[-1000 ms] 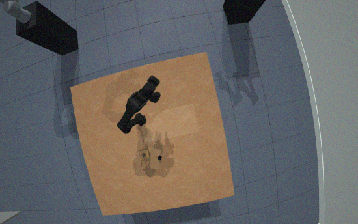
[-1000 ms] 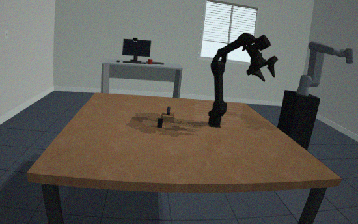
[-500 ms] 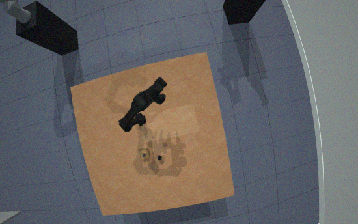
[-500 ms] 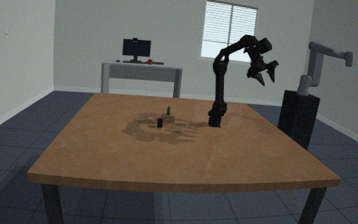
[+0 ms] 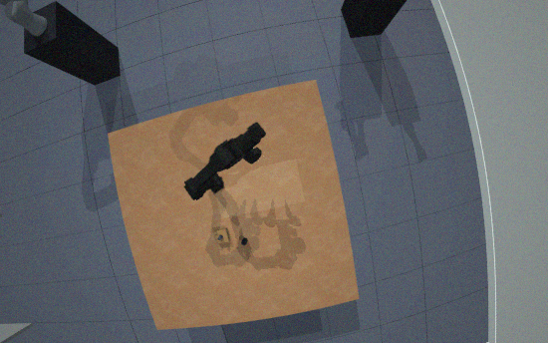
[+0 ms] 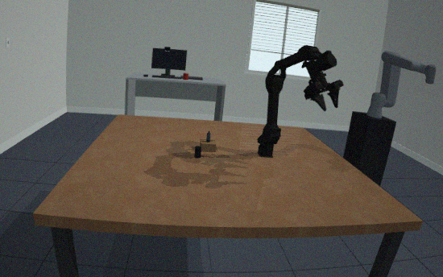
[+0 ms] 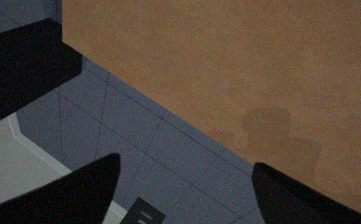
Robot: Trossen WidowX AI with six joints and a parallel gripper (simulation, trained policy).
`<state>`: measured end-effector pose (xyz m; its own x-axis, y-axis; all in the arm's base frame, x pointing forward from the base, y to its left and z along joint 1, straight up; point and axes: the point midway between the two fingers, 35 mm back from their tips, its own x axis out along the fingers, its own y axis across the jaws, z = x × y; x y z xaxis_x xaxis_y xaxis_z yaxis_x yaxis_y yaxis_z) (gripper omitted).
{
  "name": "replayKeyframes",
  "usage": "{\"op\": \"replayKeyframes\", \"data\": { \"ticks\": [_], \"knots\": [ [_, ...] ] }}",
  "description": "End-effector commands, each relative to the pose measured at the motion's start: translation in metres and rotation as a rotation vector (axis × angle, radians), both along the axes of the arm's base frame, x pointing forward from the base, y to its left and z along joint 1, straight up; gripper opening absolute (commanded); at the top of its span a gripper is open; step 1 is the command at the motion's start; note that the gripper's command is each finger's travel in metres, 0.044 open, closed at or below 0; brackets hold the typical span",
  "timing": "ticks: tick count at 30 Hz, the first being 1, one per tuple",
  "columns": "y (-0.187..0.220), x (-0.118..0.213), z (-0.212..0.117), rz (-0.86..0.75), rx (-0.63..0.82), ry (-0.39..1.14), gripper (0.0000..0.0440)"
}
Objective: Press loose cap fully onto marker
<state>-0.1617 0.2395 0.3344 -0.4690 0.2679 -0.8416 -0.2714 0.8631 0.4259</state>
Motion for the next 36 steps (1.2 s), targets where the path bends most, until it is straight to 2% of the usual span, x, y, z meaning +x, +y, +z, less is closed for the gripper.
{"op": "replayKeyframes", "data": {
  "ticks": [1, 36],
  "knots": [
    [0.009, 0.007, -0.005, -0.030, -0.004, -0.018, 0.0328],
    [0.069, 0.078, -0.040, -0.306, -0.089, -0.103, 0.0332]
  ]
}}
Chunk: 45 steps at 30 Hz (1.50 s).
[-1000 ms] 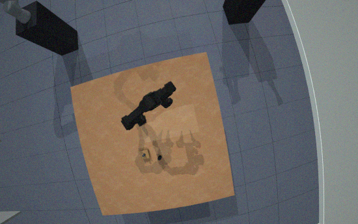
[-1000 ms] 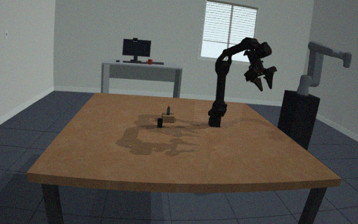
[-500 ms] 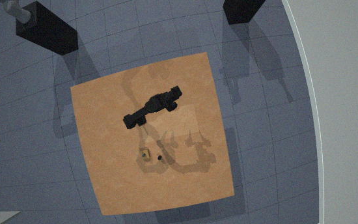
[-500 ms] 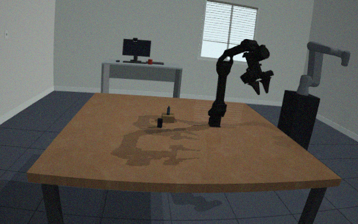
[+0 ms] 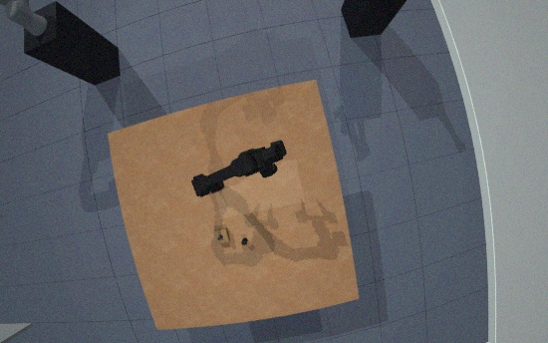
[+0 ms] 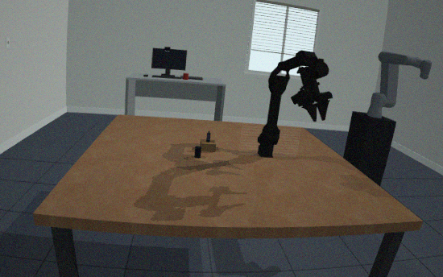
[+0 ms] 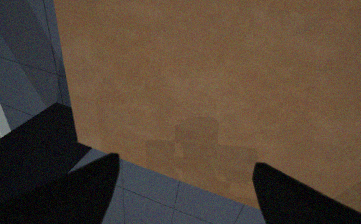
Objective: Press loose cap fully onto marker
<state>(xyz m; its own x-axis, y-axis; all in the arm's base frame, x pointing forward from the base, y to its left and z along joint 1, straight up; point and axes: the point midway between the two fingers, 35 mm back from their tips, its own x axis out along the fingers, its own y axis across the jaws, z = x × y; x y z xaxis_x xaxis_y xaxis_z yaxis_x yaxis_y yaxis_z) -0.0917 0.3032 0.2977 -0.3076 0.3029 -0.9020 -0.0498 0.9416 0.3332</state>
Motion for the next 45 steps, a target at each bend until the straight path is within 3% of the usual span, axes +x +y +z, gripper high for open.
{"op": "replayKeyframes", "data": {
  "ticks": [1, 45],
  "knots": [
    [0.007, 0.011, -0.004, -0.032, -0.006, -0.014, 0.0332],
    [0.042, 0.135, -0.046, -0.395, -0.123, -0.071, 0.0335]
  ]
}}
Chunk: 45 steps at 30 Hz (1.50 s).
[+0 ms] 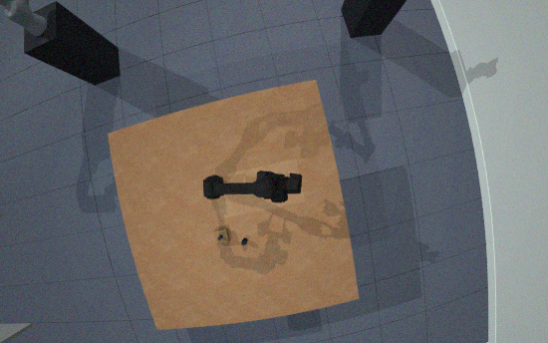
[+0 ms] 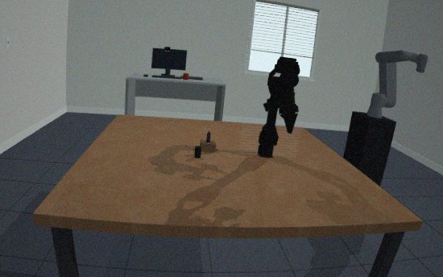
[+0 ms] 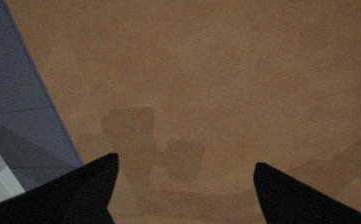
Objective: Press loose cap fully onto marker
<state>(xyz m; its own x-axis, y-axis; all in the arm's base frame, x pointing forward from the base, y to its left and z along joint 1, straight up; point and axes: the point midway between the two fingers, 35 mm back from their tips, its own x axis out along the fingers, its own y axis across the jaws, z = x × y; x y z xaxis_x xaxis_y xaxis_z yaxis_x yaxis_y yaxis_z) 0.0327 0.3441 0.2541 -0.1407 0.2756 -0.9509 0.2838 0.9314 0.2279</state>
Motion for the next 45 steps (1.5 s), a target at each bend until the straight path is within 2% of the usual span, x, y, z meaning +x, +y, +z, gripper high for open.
{"op": "replayKeyframes", "data": {
  "ticks": [1, 25, 45],
  "knots": [
    [0.001, 0.014, -0.003, -0.033, -0.008, -0.010, 0.0335],
    [-0.005, 0.090, -0.025, -0.236, -0.071, -0.016, 0.0336],
    [-0.029, 0.155, -0.041, -0.402, -0.123, -0.010, 0.0336]
  ]
}}
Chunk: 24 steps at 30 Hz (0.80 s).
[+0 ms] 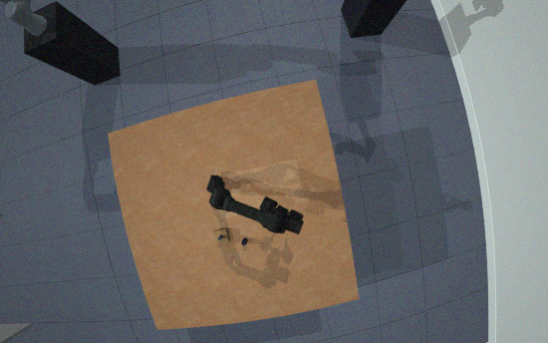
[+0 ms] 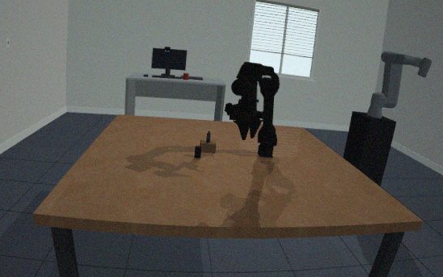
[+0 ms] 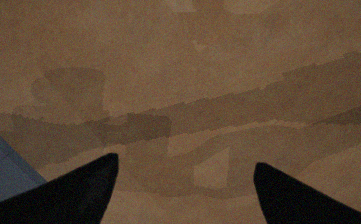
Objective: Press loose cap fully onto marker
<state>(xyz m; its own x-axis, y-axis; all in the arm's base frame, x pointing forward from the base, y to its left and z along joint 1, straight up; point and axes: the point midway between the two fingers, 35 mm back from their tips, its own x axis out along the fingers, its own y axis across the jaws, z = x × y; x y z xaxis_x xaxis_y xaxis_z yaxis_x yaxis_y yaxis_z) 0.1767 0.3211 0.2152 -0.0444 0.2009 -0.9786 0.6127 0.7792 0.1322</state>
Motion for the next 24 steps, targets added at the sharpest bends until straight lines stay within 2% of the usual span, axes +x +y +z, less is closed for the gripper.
{"op": "replayKeyframes", "data": {
  "ticks": [1, 24],
  "knots": [
    [-0.008, 0.014, -0.003, -0.029, -0.015, -0.004, 0.0335],
    [-0.065, 0.085, -0.021, -0.199, -0.092, 0.007, 0.0333]
  ]
}}
